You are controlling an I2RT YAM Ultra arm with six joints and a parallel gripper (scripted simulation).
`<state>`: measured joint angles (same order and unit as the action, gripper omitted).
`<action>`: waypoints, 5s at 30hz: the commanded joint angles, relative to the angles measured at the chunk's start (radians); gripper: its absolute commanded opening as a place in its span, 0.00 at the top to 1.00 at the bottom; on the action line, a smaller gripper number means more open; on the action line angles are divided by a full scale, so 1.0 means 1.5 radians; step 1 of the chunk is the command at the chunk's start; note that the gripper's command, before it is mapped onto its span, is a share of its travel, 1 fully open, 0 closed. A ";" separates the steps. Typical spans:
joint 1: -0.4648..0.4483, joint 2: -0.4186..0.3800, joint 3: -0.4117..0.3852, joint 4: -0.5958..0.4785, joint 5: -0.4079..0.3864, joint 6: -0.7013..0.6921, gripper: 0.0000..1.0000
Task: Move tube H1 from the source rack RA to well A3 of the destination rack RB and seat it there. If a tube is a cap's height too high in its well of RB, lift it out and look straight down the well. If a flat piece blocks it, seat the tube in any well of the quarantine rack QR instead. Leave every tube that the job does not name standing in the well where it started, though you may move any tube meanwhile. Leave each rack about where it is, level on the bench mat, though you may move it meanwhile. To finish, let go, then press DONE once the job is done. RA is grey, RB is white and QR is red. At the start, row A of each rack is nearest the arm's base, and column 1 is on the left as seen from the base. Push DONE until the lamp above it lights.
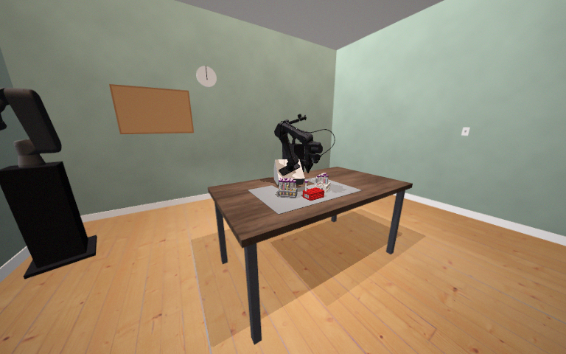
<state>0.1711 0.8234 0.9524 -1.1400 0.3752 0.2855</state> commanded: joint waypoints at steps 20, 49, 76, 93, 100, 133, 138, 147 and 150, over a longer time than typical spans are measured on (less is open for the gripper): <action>0.008 -0.008 0.025 -0.003 0.007 0.007 1.00; 0.012 -0.004 0.025 -0.004 0.016 -0.536 1.00; 0.002 -0.007 0.025 -0.001 -0.002 -0.784 1.00; 0.001 -0.007 0.025 -0.001 -0.003 -0.785 1.00; 0.001 -0.007 0.025 -0.001 -0.003 -0.785 1.00; 0.266 0.090 0.040 -0.027 0.125 -0.521 1.00; 0.267 0.090 0.040 -0.027 0.125 -0.521 1.00; 0.267 0.090 0.040 -0.028 0.125 -0.520 1.00; 0.267 0.090 0.040 -0.028 0.125 -0.520 1.00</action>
<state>0.5552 0.9840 0.9764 -1.1831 0.5610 -0.5060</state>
